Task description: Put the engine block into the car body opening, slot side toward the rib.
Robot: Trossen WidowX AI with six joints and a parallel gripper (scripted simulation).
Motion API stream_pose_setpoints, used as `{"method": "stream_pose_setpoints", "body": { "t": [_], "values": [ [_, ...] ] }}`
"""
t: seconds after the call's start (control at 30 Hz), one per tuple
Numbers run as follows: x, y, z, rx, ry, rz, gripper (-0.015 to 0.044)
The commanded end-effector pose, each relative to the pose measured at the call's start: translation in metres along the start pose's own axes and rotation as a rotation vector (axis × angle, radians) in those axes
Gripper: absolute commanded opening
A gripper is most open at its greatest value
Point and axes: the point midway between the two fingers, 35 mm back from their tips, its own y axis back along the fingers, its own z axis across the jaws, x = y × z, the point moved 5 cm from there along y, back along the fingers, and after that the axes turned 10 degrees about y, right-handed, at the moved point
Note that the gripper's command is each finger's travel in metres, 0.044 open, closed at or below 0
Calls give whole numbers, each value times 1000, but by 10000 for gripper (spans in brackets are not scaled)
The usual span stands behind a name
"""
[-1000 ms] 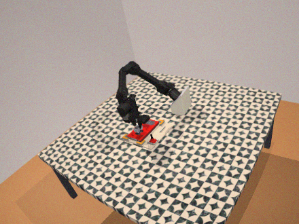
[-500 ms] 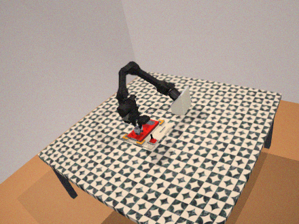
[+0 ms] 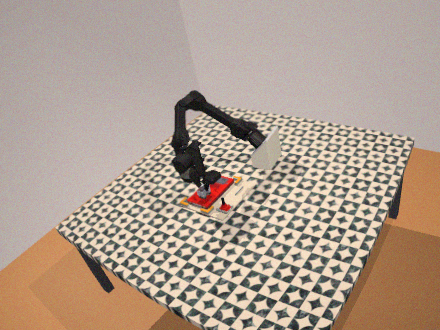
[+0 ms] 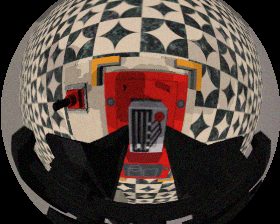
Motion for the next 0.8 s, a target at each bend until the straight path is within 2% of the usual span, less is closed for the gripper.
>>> {"method": "stream_pose_setpoints", "body": {
  "t": [0.0, 0.77],
  "values": [
    [0, -1, 0, 6, 5, -1, 159],
    [0, -8, 0, 6, 4, -1, 159]
  ]
}}
